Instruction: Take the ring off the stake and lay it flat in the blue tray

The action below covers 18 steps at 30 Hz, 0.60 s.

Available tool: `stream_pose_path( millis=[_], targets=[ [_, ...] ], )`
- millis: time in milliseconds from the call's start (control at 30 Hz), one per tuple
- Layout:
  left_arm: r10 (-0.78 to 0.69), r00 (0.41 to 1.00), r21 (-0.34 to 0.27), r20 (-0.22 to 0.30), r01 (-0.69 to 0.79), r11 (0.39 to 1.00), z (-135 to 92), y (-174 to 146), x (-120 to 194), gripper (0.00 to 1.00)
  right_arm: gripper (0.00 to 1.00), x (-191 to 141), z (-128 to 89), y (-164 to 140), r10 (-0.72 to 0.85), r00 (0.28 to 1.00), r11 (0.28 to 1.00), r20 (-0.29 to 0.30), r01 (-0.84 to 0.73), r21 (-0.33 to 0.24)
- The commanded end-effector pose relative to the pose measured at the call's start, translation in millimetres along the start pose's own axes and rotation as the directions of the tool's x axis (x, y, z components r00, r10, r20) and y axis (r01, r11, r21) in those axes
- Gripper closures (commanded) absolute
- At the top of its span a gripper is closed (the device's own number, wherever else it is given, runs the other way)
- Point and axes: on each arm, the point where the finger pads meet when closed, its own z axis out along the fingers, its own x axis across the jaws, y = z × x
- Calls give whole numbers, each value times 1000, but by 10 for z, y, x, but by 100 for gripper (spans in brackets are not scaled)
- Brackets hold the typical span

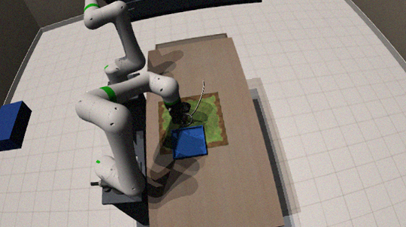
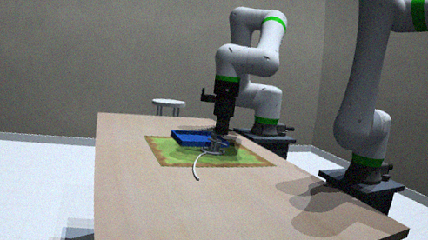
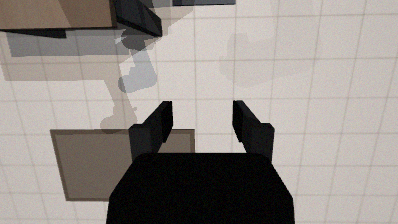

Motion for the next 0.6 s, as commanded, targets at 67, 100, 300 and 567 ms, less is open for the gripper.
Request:
stream_pose_path(
  millis=[67,100,300,567],
  targets=[
    [0,1000,-3,0,0,1000,-10,4,-2,0,45,-6,-9,-3,0,1000,1000,2,0,1],
    [0,1000,-3,0,0,1000,-10,4,-2,0,45,-6,-9,-3,0,1000,1000,2,0,1],
    [0,1000,-3,0,0,1000,-10,4,-2,0,45,-6,-9,-3,0,1000,1000,2,0,1],
    [0,1000,-3,0,0,1000,-10,4,-2,0,100,-6,-9,-3,0,1000,1000,2,0,1]
  ],
)
